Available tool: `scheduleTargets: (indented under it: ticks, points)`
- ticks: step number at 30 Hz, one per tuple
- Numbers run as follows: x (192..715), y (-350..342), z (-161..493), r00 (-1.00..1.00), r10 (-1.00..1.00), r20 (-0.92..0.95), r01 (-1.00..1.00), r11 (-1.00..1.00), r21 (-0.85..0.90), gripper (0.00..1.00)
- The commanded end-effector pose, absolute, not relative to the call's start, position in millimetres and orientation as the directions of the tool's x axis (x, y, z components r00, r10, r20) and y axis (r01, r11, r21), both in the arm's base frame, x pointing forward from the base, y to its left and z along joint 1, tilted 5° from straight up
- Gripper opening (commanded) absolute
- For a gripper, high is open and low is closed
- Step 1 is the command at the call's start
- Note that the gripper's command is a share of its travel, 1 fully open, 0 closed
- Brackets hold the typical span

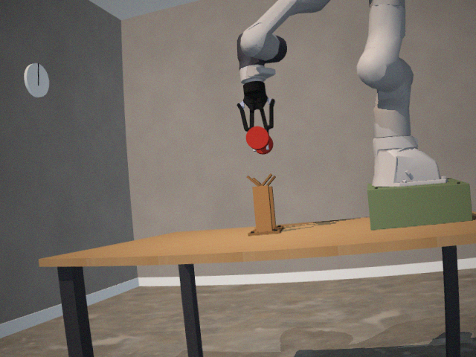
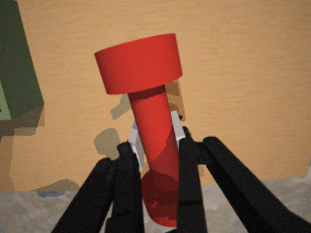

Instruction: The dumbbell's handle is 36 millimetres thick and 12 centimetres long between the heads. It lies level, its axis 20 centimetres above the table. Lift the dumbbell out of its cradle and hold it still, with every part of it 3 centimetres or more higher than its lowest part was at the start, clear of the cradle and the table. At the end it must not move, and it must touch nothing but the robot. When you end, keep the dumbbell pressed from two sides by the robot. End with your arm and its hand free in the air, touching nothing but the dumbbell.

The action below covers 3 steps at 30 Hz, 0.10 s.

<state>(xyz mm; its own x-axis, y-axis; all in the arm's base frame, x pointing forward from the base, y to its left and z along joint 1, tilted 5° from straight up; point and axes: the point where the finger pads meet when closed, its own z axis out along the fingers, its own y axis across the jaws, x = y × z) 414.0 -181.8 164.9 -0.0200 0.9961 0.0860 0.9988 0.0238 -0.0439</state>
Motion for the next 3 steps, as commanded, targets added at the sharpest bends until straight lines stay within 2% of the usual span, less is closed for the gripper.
scheduleTargets:
  ticks: [1,3]
  points:
    - [418.9,-184.9,171.7,-0.019,0.997,0.079,0.999,0.022,-0.028,0.0]
    - [418.9,-184.9,171.7,-0.019,0.997,0.079,0.999,0.022,-0.028,0.0]
